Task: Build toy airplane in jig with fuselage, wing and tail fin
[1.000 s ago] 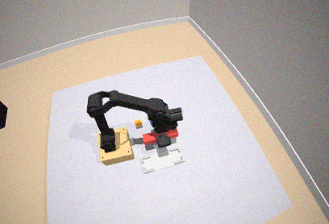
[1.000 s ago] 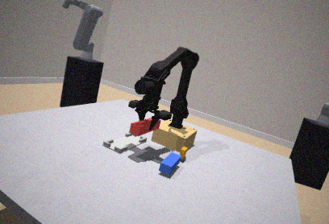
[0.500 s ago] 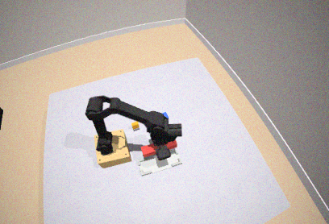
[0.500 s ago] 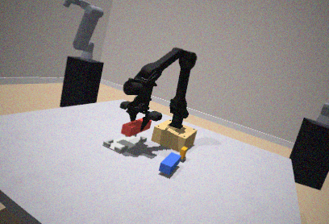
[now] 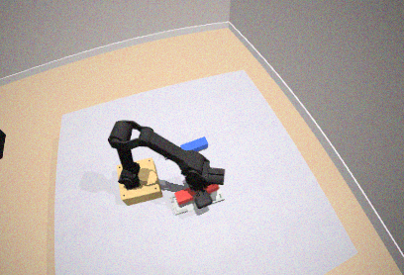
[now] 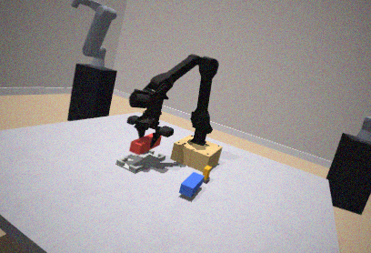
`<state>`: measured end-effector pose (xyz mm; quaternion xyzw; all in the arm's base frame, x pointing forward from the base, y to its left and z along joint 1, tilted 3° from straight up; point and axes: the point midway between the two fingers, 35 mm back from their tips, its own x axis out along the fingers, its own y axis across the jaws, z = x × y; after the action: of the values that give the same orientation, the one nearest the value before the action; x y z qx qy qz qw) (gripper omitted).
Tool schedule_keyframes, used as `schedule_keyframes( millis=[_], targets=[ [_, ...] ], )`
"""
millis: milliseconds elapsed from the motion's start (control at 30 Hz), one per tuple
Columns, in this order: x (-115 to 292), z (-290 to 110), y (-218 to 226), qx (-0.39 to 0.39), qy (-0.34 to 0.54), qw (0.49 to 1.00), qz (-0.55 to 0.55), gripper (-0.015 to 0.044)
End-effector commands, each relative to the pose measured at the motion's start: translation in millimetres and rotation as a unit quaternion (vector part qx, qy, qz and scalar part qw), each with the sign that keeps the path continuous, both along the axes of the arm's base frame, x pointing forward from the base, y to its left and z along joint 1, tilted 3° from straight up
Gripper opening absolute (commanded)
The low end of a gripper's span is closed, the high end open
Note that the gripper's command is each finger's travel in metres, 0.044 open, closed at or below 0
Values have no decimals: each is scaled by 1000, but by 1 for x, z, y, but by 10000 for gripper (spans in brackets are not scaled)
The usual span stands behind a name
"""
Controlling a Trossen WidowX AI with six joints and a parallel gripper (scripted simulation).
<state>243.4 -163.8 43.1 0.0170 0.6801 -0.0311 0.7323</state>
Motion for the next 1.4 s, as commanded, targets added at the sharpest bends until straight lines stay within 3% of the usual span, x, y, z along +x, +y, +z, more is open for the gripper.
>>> schedule_keyframes(
  millis=[0, 267, 1367],
  targets=[
    [-4, -4, -4, 2, 0, 1000, 8, 0],
    [-4, -4, -4, 2, 0, 1000, 8, 195],
    [0, -39, -5, 2, 0, 1000, 8, 195]
  ],
)
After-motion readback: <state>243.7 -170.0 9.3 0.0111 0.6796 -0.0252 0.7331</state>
